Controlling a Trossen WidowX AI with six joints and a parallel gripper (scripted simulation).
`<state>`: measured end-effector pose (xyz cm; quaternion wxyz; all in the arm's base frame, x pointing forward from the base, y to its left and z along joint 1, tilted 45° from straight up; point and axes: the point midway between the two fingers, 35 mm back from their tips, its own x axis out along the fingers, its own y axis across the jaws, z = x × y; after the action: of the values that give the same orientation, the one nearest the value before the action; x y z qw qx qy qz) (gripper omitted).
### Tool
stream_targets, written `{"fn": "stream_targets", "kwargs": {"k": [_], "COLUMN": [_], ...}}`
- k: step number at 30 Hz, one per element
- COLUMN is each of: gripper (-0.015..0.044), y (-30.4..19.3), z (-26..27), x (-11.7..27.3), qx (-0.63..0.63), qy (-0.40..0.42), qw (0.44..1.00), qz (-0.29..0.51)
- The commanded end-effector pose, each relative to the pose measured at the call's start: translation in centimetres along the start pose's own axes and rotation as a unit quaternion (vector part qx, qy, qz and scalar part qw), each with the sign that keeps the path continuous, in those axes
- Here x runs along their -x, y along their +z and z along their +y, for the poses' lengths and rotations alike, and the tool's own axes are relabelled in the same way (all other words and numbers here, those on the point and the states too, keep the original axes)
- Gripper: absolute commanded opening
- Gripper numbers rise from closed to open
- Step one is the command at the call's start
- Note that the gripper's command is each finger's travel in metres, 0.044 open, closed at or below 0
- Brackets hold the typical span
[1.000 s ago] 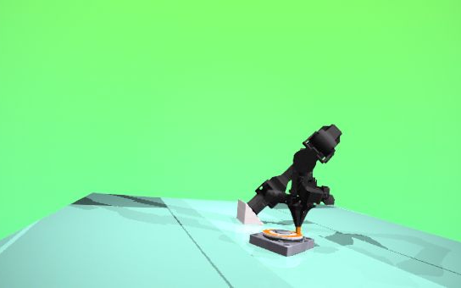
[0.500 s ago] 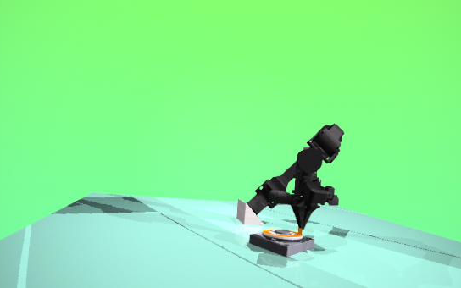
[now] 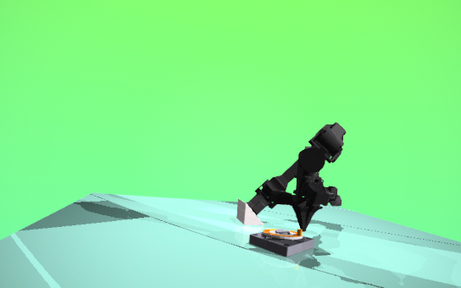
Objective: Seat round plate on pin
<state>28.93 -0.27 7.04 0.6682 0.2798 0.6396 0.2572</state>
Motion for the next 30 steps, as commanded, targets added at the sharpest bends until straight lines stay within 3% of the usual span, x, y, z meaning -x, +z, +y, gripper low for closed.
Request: {"fn": "stream_targets", "kwargs": {"k": [1,21,30], "gripper": [0.0000,0.0000,0.0000], "y": [0.5,1.3,1.3], "z": [-0.4,-1.1,-0.9], "x": [-0.1,0.0,3.6], "qx": [-0.003,-0.002,-0.003], "qy": [0.002,0.001,0.001], "qw": [1.000,1.000,1.000], "qz": [0.001,0.001,0.001]}}
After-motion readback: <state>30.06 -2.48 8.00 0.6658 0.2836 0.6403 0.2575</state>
